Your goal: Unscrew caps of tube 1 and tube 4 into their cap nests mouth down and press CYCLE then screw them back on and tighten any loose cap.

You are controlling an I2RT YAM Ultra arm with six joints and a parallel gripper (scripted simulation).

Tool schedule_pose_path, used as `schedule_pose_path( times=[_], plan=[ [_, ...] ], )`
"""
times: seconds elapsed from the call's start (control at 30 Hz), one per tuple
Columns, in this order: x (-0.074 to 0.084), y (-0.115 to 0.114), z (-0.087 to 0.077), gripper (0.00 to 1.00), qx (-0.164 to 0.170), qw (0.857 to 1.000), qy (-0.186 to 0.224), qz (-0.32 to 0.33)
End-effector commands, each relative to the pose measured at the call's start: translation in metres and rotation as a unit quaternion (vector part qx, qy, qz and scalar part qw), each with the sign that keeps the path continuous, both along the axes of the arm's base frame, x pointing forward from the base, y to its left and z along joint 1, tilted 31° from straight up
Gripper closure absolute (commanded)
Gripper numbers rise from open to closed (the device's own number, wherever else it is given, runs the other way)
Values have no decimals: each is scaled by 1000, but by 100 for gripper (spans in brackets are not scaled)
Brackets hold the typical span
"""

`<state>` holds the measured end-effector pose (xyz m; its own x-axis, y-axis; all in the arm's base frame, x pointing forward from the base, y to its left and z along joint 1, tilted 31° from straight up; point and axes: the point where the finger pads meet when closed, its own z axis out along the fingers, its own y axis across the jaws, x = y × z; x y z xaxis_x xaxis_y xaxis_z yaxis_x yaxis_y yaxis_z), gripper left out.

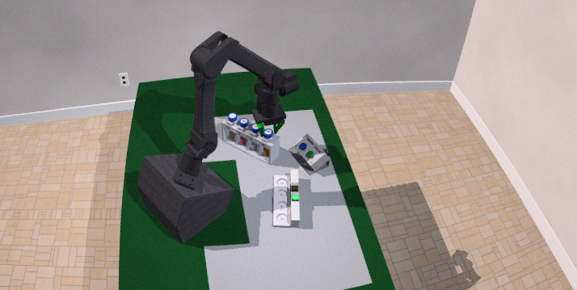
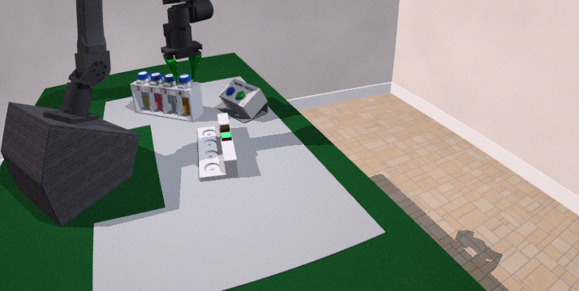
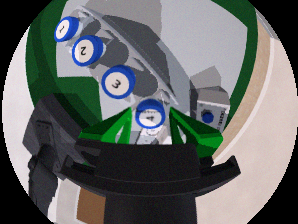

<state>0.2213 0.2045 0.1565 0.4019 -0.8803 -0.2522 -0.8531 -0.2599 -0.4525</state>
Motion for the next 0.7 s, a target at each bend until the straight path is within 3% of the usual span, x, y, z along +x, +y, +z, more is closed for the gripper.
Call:
schedule_pose_path(
  times=[0.0,0.27,0.5,0.53,0.67],
  plan=[
    [0,0,4,51,-27,996,-41,78],
    [0,0,4,51,-80,968,-104,212],
    [0,0,4,51,-83,966,-107,220],
    [0,0,4,100,-83,966,-107,220],
    [0,0,4,100,-83,966,-107,220]
  ],
)
